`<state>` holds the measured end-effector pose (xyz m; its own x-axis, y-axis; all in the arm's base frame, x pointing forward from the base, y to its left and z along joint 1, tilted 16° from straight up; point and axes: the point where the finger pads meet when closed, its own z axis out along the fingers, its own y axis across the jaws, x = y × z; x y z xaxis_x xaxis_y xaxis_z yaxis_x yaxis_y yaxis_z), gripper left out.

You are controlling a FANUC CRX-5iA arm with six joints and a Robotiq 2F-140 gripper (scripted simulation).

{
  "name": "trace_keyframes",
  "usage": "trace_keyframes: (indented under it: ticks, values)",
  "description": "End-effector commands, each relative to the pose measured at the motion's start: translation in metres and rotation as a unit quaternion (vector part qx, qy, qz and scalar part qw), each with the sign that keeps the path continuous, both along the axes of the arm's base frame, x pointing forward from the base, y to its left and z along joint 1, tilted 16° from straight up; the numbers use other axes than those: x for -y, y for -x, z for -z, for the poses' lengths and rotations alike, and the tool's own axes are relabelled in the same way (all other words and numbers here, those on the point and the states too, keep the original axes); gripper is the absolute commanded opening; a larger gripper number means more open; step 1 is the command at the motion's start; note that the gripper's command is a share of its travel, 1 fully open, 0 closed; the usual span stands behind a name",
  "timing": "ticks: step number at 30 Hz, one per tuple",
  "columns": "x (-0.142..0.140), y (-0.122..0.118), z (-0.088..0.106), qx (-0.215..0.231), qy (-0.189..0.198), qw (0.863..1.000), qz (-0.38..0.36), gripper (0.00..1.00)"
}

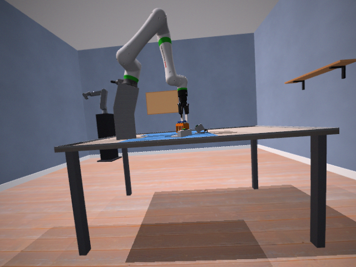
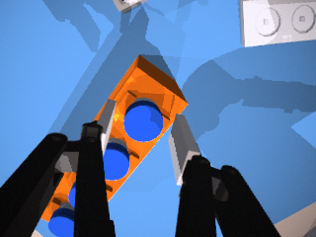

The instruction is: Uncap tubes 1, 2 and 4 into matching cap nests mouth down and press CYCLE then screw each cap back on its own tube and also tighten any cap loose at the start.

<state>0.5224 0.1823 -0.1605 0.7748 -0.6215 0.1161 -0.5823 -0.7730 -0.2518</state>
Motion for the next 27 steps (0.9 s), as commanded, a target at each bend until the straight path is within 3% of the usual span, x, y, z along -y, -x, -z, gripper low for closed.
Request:
trace_keyframes:
  ticks: [1,11,12,27]
  values:
    - [-0.0002,-0.0005,0.0015,0.000,0.000,1.000,0.000,0.35]
    - [-0.0006,-0.0012,0.0044,0.000,0.000,1.000,0.000,0.35]
    - [-0.0006,-0.0012,0.0044,0.000,0.000,1.000,0.000,0.00]
    - [-0.0006,-0.0012,0.0044,-0.002,-0.004,1.000,0.016,0.00]
